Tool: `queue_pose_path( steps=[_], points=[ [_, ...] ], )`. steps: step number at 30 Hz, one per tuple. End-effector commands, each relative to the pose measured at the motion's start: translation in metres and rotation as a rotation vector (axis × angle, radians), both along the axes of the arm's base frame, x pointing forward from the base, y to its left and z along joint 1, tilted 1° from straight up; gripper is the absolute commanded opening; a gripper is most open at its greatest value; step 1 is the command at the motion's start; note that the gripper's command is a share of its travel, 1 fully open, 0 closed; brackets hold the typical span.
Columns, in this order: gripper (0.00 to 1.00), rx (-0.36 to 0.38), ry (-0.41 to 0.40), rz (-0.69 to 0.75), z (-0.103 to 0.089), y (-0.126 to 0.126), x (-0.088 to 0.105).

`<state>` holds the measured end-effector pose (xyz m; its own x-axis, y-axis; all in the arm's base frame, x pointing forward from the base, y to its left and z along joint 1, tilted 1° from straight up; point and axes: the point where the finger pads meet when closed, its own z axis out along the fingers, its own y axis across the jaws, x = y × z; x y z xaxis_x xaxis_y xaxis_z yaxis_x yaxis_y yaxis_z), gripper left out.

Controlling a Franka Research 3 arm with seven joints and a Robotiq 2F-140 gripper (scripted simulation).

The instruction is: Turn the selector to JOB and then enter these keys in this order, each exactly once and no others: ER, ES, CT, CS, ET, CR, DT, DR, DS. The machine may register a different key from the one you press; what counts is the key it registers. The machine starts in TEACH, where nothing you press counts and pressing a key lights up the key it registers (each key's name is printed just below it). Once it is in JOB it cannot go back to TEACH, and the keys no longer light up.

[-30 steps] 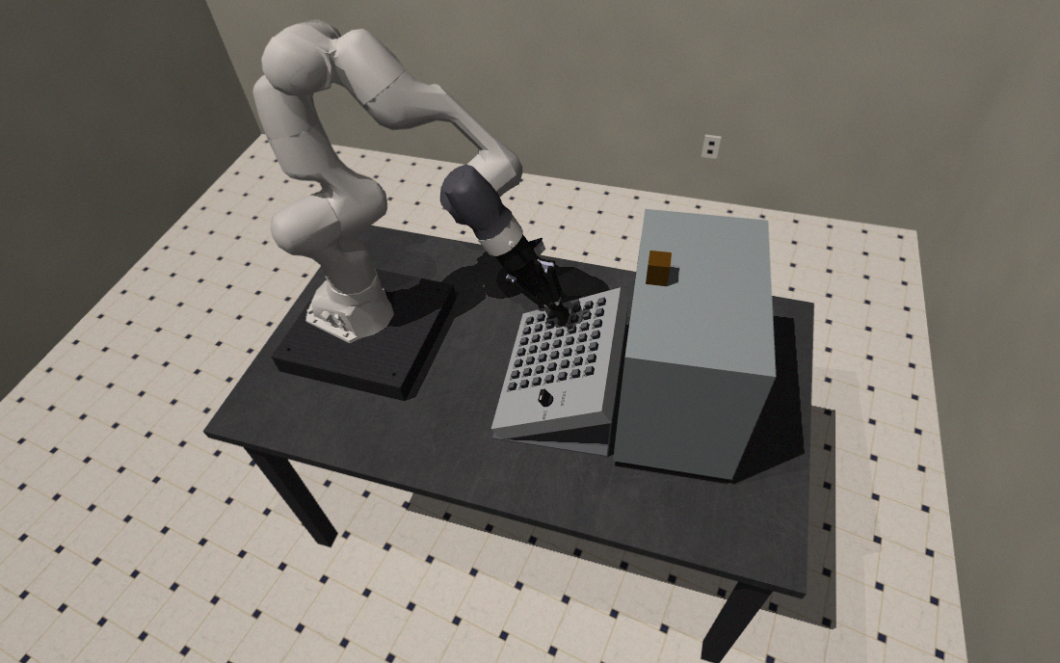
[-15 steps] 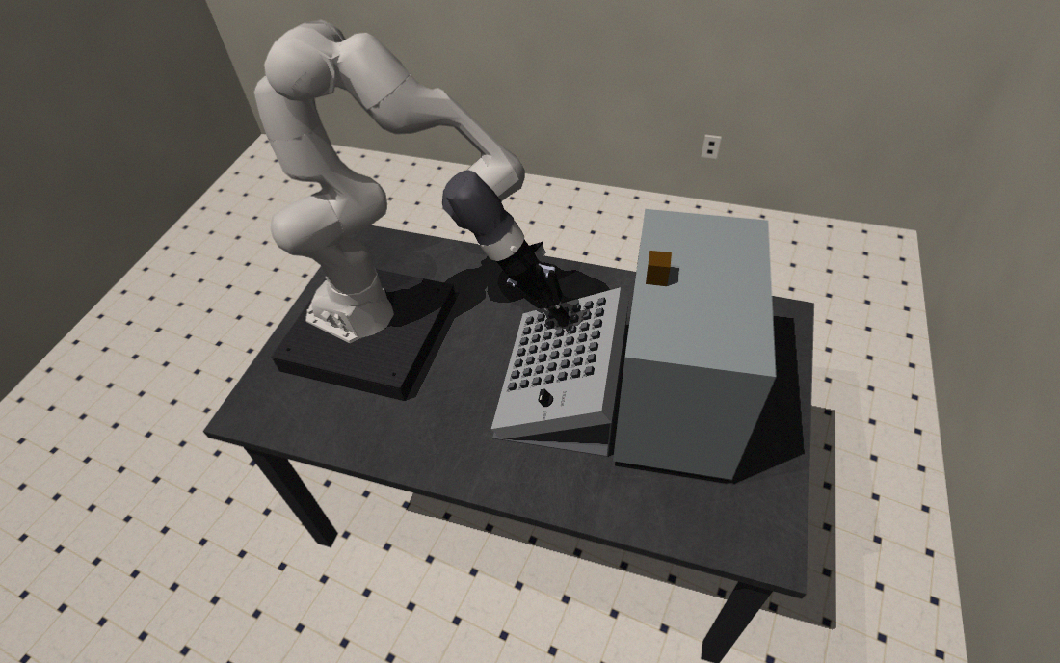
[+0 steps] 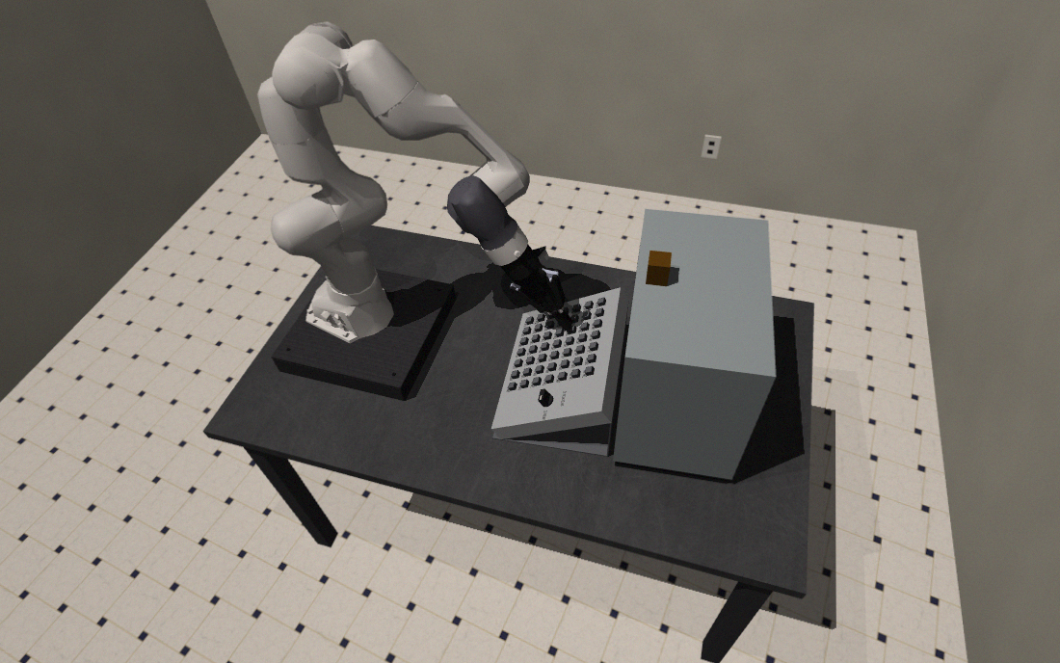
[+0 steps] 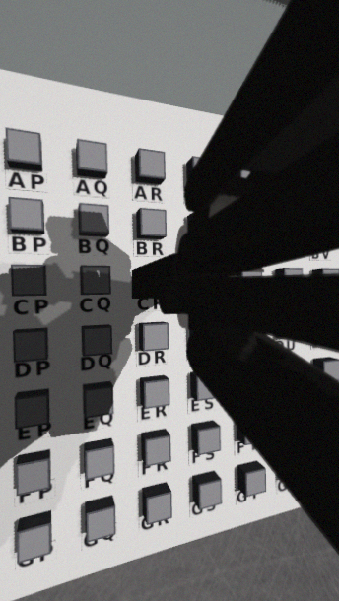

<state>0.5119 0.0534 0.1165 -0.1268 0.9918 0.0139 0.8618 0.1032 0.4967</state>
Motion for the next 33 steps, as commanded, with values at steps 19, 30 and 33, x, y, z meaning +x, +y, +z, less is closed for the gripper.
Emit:
queue_pose_path(
  steps=[19, 30, 33],
  points=[
    [0.10, -0.012, -0.012, 0.011, 0.0016, -0.0017, 0.0024],
    [0.10, -0.012, -0.012, 0.011, -0.0005, -0.0015, 0.0037],
    [0.10, -0.012, -0.012, 0.011, -0.0016, -0.0014, 0.0043]
  ],
)
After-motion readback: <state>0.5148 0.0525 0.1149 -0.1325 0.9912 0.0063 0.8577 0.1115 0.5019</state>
